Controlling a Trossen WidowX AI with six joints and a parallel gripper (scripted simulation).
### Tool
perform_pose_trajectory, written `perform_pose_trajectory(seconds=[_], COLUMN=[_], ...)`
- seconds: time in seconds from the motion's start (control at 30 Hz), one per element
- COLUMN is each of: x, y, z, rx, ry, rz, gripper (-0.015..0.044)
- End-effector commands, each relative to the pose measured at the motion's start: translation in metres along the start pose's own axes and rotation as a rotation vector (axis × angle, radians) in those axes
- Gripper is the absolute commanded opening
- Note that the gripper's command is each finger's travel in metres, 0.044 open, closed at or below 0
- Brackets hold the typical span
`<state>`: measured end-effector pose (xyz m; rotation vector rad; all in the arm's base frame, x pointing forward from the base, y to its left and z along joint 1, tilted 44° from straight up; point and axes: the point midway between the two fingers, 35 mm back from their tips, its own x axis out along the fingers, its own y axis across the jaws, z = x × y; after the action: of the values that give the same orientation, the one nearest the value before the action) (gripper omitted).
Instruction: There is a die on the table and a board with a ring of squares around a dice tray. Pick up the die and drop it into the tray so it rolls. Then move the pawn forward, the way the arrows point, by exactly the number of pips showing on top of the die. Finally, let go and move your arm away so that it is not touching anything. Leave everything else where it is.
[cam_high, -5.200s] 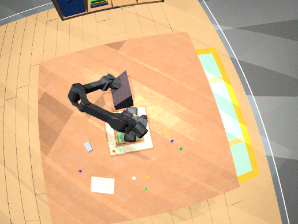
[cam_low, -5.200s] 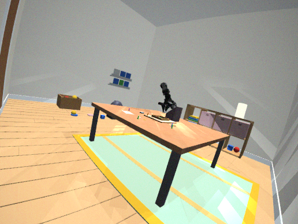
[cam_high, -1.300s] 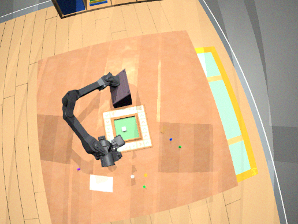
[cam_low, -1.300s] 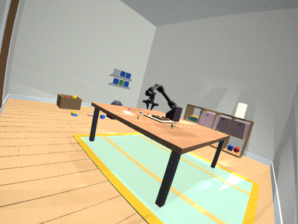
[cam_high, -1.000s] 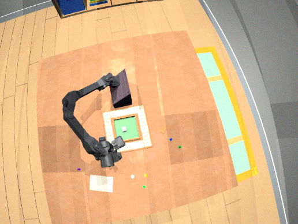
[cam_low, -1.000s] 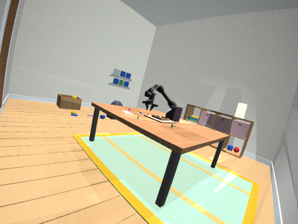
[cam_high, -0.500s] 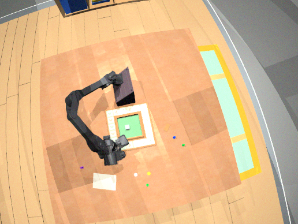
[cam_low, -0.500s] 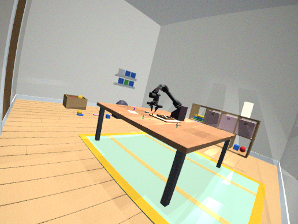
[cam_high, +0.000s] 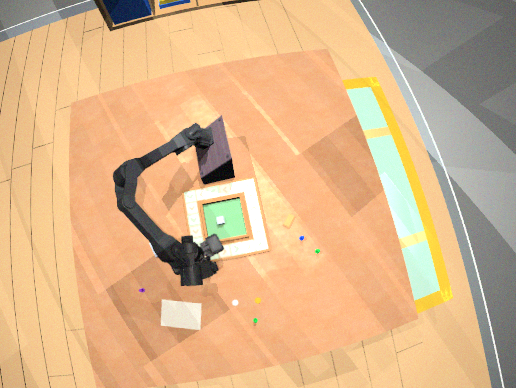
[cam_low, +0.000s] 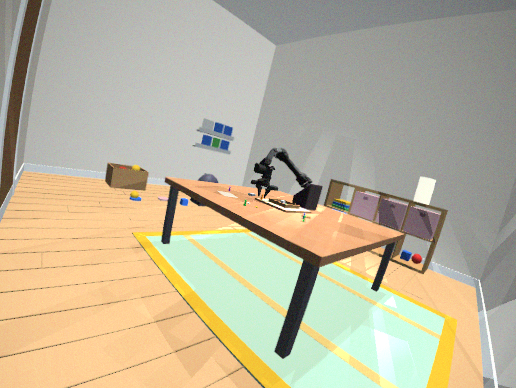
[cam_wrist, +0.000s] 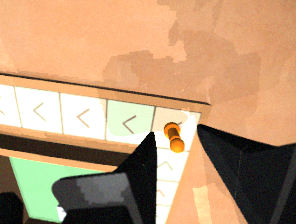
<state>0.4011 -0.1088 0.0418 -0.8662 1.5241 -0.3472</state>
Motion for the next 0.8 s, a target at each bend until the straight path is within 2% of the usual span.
perform_pose_trajectory(seconds=[0.0, 0.07, 0.4, 0.5, 0.77], x=[0.005, 0.005, 0.005, 0.000, -0.054], y=[0.002, 0.002, 0.002, 0.002, 0.004], z=[-0.003, -0.003, -0.003, -0.001, 0.006], rx=[-0.010, -0.010, -0.010, -0.010, -0.009], ry=[0.009, 0.009, 0.009, 0.009, 0.006], rz=[0.004, 0.004, 0.004, 0.005, 0.012], gripper=[0.0121, 0.0069, 0.0002, 0.0000, 0.0000])
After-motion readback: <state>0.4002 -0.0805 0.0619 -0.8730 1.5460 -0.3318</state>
